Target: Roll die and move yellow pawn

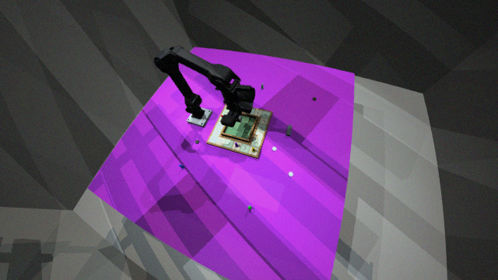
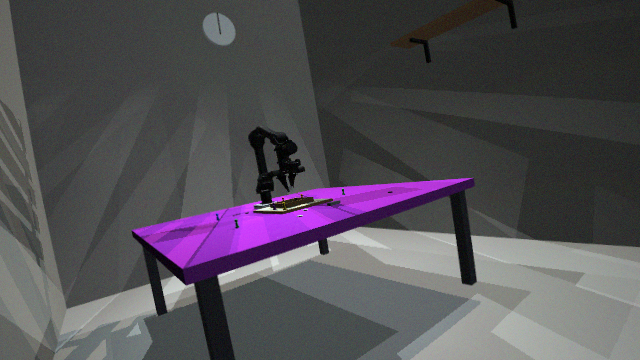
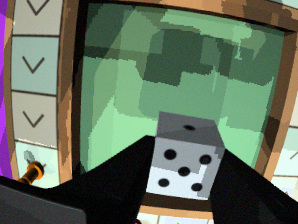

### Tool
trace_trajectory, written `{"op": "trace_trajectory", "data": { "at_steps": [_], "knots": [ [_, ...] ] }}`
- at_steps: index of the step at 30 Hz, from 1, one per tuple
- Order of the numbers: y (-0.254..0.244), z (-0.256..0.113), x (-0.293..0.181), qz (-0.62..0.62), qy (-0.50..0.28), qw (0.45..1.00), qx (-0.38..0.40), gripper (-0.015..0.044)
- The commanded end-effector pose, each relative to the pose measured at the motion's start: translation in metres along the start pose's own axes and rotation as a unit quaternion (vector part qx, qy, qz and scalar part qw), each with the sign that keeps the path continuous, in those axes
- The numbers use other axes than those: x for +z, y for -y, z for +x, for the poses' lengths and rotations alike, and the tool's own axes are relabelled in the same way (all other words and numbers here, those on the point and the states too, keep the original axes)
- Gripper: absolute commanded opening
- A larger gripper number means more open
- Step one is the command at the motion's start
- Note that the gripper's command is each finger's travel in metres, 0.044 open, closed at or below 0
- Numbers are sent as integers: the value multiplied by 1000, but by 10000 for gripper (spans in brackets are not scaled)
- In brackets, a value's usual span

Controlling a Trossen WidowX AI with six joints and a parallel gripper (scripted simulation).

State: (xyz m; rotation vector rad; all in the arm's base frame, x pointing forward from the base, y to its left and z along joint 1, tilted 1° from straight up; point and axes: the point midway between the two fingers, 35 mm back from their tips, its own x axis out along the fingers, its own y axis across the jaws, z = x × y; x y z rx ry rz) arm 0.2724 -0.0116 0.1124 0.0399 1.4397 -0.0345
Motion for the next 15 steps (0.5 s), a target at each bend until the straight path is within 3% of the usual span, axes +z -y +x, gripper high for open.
{"op": "trace_trajectory", "data": {
  "at_steps": [1,15],
  "knots": [
    [0,2,0,-3,66,998,0,0],
    [0,4,4,-1,300,954,2,0]
  ]
}}
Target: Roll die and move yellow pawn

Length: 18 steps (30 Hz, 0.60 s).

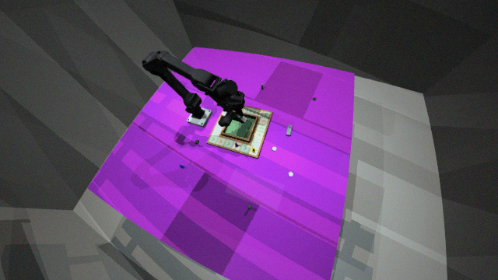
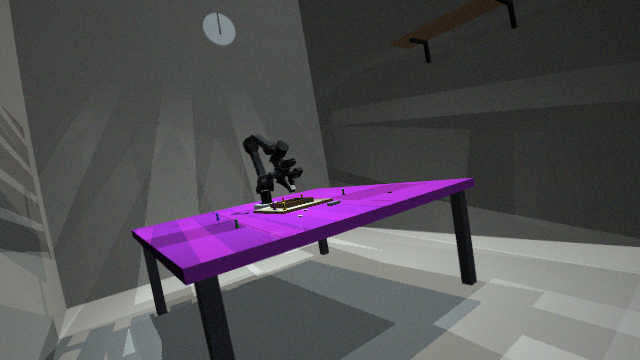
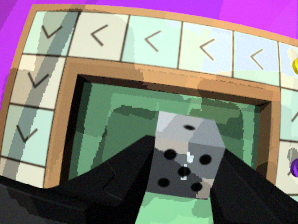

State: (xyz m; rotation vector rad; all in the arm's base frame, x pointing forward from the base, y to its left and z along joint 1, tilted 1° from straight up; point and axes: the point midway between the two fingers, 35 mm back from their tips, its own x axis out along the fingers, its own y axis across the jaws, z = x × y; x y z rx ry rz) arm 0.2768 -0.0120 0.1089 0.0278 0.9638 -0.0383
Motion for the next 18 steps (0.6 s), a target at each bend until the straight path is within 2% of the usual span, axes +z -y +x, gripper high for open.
{"op": "trace_trajectory", "data": {
  "at_steps": [1,5,10,15,18],
  "knots": [
    [0,0,0,0,83,997,2,0],
    [0,0,0,1,139,990,2,0],
    [0,-2,-1,1,142,990,2,0],
    [1,-35,-8,1,141,990,2,0],
    [1,-41,-10,1,141,990,2,0]
  ]
}}
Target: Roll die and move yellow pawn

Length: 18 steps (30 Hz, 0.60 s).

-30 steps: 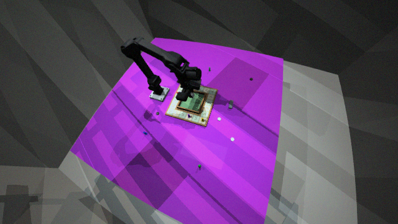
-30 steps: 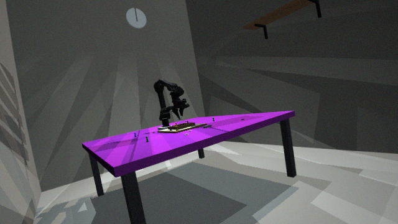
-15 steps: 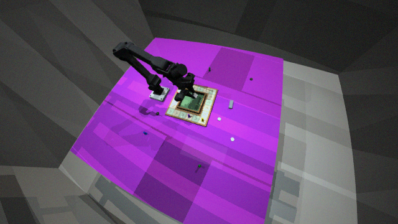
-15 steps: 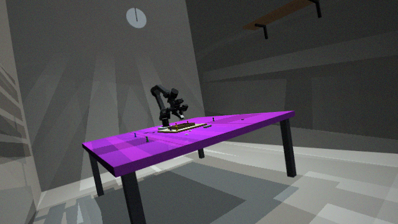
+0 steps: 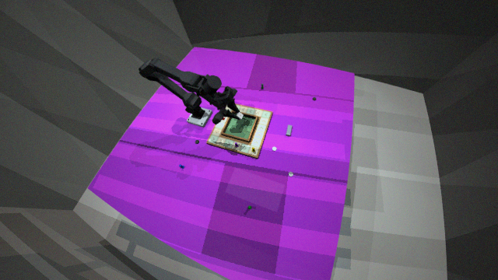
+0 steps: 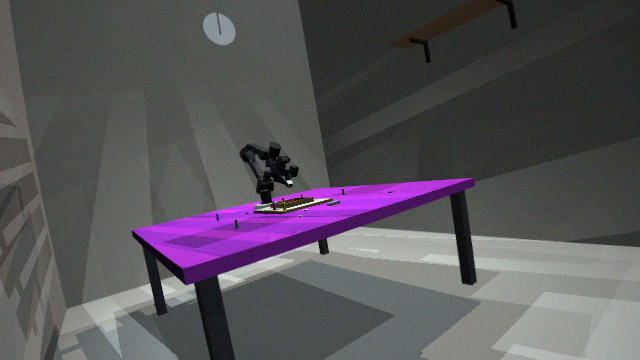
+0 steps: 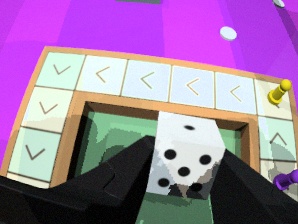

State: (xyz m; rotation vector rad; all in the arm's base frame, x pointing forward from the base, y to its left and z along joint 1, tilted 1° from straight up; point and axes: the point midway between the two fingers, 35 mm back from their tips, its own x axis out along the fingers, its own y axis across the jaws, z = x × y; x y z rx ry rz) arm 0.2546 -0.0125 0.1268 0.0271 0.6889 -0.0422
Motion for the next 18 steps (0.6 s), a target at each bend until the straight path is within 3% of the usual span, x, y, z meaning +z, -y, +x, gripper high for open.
{"op": "trace_trajectory", "data": {
  "at_steps": [1,18],
  "knots": [
    [0,-14,1,-2,4,1000,2,0],
    [0,-12,0,1,4,1000,0,0]
  ]
}}
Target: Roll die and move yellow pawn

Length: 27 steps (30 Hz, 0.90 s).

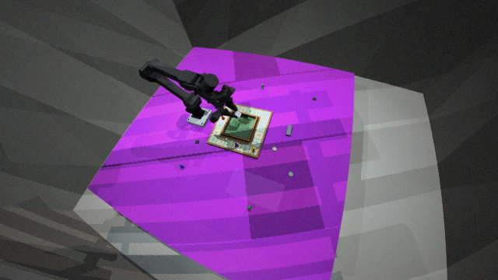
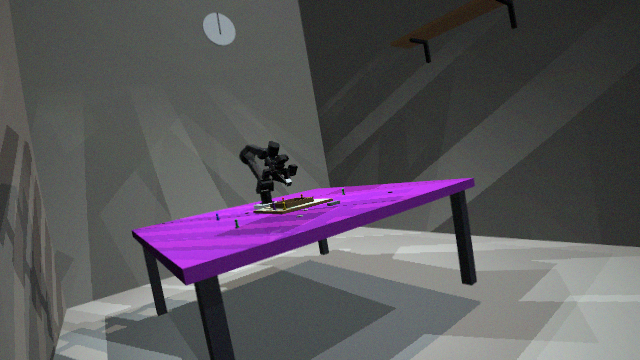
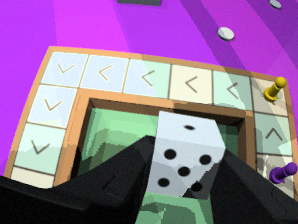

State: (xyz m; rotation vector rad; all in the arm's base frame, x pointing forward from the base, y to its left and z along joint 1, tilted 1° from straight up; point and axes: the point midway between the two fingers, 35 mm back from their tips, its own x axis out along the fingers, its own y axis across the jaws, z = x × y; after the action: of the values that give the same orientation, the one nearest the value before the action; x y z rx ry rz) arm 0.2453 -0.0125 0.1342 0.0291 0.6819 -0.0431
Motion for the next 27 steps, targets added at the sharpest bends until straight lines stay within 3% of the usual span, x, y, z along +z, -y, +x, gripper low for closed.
{"op": "trace_trajectory", "data": {
  "at_steps": [1,9,17,20,27],
  "knots": [
    [0,0,0,0,0,1000,0,26],
    [0,-1,1,0,0,1000,0,236],
    [0,-26,30,-3,0,1000,2,440],
    [0,-24,30,-3,-17,1000,2,440],
    [0,-4,23,-2,-197,980,2,440]
  ]
}}
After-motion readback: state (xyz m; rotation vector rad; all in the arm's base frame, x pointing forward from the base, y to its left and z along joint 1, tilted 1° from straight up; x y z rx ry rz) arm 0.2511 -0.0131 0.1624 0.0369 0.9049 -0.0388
